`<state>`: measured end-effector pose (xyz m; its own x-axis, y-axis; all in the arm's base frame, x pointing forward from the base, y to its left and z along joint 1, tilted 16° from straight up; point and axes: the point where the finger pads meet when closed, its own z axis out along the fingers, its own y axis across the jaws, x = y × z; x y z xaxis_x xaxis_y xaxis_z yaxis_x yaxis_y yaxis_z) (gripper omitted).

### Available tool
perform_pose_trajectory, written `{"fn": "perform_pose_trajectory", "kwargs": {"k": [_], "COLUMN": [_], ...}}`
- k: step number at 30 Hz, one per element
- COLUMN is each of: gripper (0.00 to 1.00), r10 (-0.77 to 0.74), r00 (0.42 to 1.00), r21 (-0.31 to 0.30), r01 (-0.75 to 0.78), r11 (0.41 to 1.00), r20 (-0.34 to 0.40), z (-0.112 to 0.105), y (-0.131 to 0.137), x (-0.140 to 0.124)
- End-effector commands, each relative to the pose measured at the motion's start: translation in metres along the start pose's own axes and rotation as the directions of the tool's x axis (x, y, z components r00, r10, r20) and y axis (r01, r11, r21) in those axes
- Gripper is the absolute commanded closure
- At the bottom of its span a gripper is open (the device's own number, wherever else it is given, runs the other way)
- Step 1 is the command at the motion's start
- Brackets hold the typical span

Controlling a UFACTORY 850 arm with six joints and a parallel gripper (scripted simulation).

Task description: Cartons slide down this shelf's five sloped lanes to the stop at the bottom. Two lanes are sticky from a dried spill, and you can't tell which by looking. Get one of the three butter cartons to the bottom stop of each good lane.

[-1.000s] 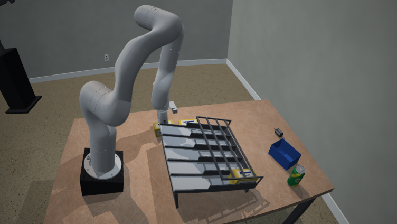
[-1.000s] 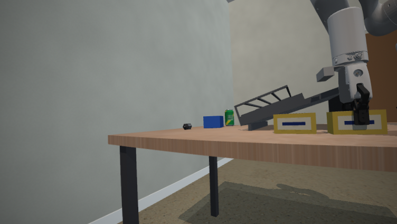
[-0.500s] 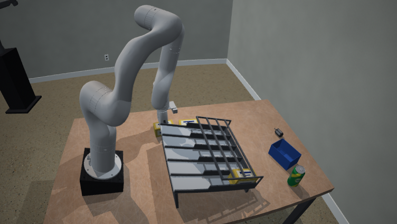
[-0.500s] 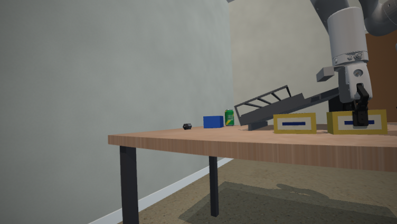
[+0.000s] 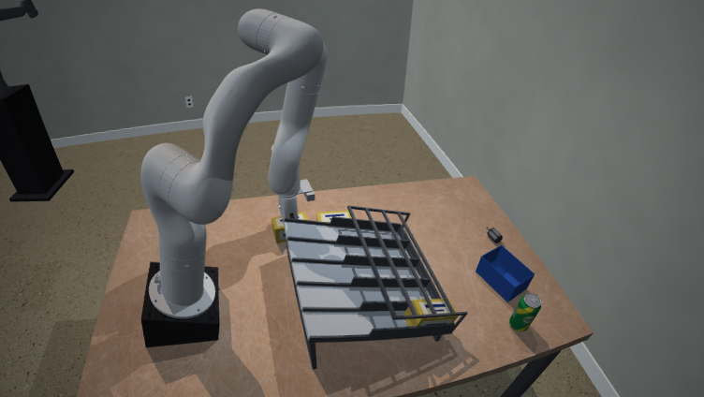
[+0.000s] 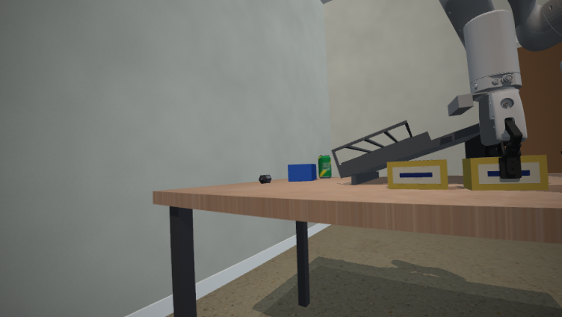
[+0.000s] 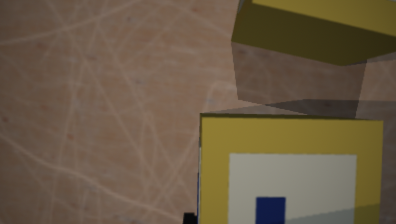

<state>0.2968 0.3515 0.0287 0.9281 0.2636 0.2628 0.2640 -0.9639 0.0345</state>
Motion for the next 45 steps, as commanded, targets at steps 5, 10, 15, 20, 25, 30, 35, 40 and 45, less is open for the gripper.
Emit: {"fn": "perform_pose_trajectory", "kwargs": {"k": [5,10,15,20,25,30,35,40,45], "gripper": [1.0,1.0,1.0,1.0,1.0,1.0,1.0,1.0,1.0], "r10": [0.0,0.001,0.001,0.001,0.002,0.002,0.002,0.002,0.093], "r00": [1.0,1.0,1.0,1.0,1.0,1.0,1.0,1.0,0.996], "r21": [0.001,0.008,0.008,0.008,0.008,0.008,0.008,0.008,0.008], "r01": [0.0,-0.001,-0.001,-0.001,-0.002,-0.002,-0.002,-0.002,-0.093], "r11": [1.0,1.0,1.0,1.0,1.0,1.0,1.0,1.0,0.996], "r20": [-0.001,-0.005,-0.005,-0.005,-0.006,-0.006,-0.006,-0.006,-0.006], "z": [0.0,-0.076,-0.1,-0.1,-0.099,-0.099,-0.099,-0.099,-0.184], "y": [0.0,0.0,0.0,0.0,0.0,0.0,0.0,0.0,0.001], "x": [0.0,0.0,0.0,0.0,-0.001,-0.001,-0.001,-0.001,-0.003]}}
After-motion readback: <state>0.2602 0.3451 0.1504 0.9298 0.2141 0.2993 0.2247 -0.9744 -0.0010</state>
